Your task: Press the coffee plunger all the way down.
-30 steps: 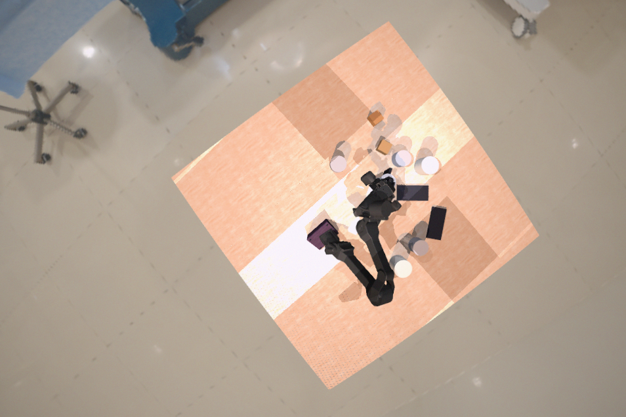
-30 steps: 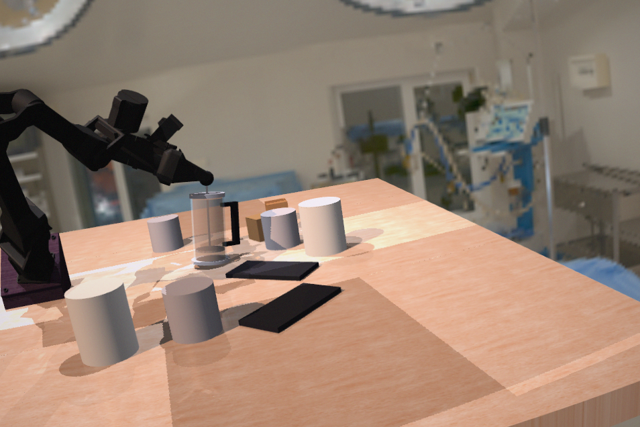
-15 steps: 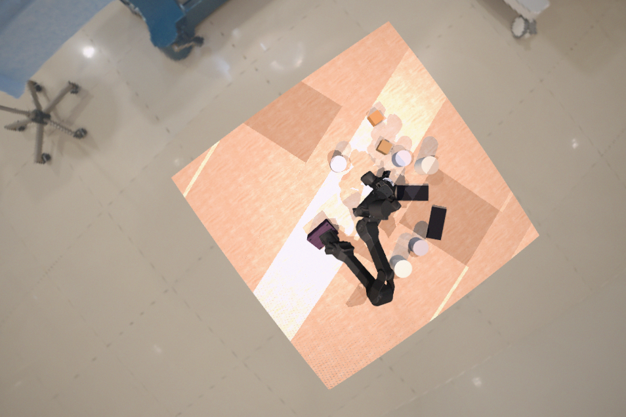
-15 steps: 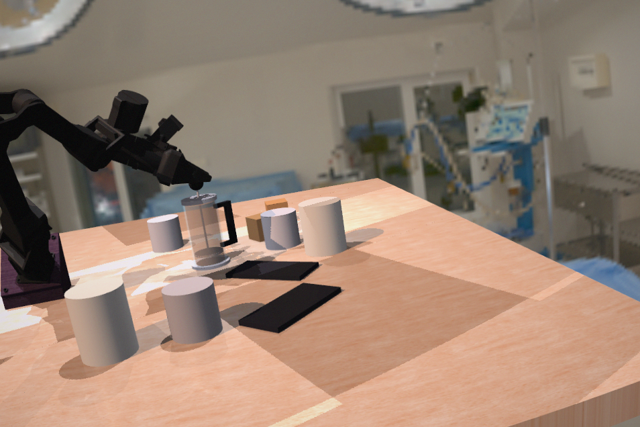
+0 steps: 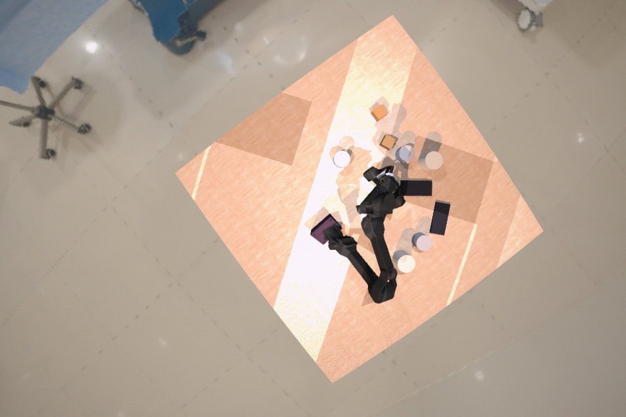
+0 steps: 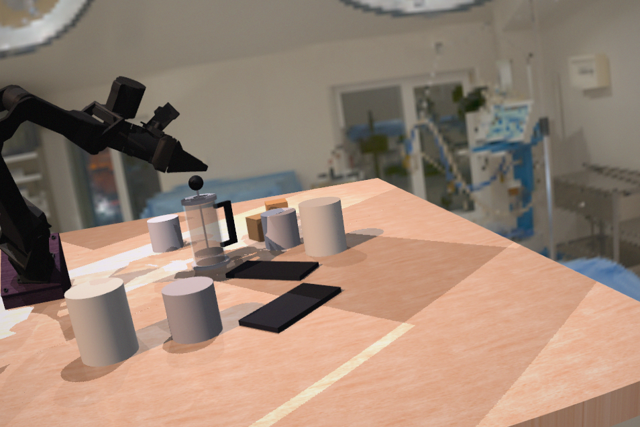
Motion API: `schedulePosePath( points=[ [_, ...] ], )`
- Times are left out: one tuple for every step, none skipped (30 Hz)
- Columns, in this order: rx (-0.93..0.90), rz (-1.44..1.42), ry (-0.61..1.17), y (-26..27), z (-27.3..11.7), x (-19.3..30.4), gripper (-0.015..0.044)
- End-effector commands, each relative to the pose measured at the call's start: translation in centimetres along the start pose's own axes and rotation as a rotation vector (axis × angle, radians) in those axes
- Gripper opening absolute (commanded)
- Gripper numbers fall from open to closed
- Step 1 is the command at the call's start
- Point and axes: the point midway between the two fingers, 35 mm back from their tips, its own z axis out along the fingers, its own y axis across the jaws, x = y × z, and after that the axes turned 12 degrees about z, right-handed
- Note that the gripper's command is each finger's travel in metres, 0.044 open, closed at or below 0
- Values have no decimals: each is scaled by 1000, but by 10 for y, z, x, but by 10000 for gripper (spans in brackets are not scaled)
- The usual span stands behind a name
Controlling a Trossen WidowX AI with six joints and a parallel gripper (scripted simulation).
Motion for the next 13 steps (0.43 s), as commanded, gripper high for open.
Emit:
schedulePosePath(
  points=[
    [5, 7, -4, -1, -29, -31, 440],
    [6, 5, -5, -2, -36, -36, 440],
    [7, 4, -6, -3, -40, -39, 440],
    [7, 4, -6, -3, -42, -40, 440],
    [7, 4, -6, -3, -42, -40, 440],
    [7, 4, -6, -3, -42, -40, 440],
    [7, 4, -6, -3, -42, -40, 440],
    [7, 4, -6, -3, -41, -40, 440],
    [7, 4, -6, -3, -41, -40, 440],
    [7, 4, -6, -3, -41, -40, 440],
    [7, 4, -6, -3, -41, -40, 440],
    [7, 4, -6, -3, -41, -40, 440],
    [7, 4, -6, -3, -41, -40, 440]
  ],
)
